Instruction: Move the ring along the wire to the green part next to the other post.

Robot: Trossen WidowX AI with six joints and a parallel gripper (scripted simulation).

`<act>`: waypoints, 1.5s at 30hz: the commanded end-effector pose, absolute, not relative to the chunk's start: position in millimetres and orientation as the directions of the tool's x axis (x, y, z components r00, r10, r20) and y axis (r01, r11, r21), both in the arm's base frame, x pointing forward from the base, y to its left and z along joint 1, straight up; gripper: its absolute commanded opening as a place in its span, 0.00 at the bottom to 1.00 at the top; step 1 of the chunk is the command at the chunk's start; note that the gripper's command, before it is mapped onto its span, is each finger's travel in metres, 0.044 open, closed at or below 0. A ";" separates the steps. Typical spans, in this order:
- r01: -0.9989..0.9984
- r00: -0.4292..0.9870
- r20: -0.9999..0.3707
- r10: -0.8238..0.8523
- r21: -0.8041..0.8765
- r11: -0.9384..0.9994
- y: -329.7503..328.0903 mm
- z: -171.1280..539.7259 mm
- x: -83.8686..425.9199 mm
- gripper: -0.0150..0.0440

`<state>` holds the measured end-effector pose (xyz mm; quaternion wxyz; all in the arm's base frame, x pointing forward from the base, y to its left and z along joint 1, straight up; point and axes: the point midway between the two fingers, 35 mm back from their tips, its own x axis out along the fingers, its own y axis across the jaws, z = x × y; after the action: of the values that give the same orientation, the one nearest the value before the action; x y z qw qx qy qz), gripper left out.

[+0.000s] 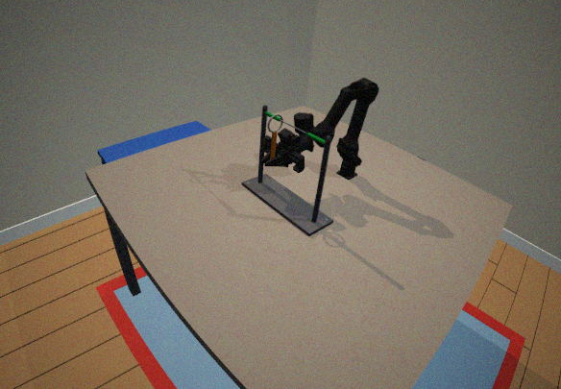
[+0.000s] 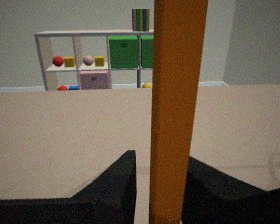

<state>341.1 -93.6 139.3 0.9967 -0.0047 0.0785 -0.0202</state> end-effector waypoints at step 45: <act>0.039 0.987 -0.155 -0.041 -0.011 0.999 -93.5 158.7 341.0 0.00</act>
<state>340.4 -93.3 157.1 0.9966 -0.0042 0.0795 -0.0201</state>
